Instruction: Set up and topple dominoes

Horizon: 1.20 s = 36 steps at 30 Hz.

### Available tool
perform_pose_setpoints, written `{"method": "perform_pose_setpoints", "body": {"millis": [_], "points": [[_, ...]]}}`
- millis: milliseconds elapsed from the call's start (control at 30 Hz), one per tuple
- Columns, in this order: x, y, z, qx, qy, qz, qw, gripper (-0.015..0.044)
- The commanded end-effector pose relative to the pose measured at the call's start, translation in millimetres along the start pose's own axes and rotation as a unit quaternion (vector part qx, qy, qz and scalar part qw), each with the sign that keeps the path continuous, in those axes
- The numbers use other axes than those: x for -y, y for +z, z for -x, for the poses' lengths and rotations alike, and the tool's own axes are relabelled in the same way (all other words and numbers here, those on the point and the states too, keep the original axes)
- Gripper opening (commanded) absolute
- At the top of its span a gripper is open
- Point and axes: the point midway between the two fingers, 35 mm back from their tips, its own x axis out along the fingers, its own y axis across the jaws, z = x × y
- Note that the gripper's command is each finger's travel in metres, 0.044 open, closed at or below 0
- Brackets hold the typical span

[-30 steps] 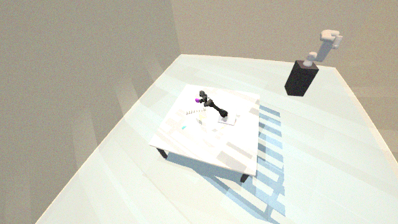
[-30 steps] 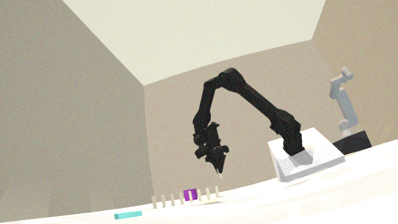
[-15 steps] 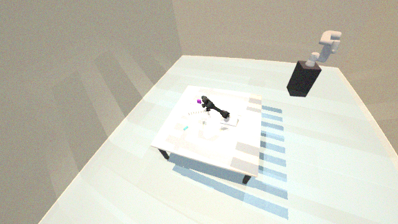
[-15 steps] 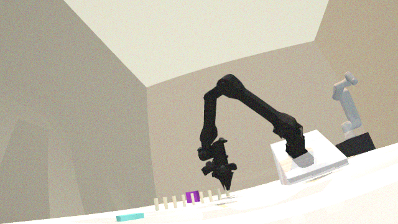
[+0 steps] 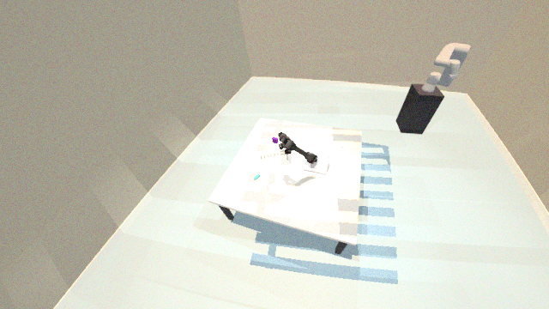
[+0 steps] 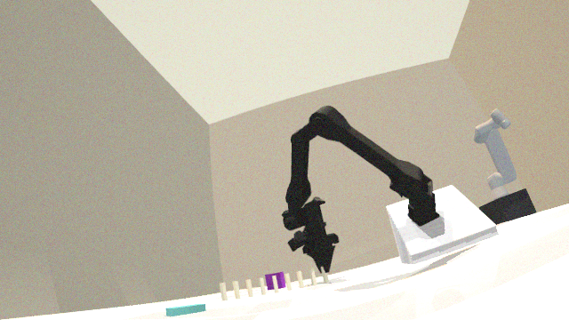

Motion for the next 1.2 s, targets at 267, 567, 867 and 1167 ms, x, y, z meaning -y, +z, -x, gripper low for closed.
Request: {"method": "perform_pose_setpoints", "body": {"millis": [267,567,867,1167], "points": [[2,2,9,0.001,0.0,-0.002,1.0,0.044],[1,0,130,-0.002,-0.003,-0.001,1.0,0.044],[2,-4,126,-0.002,-0.003,-0.074,0.997,0.0361],[3,-25,90,0.0,-0.002,-0.495,0.869,0.0125]]}}
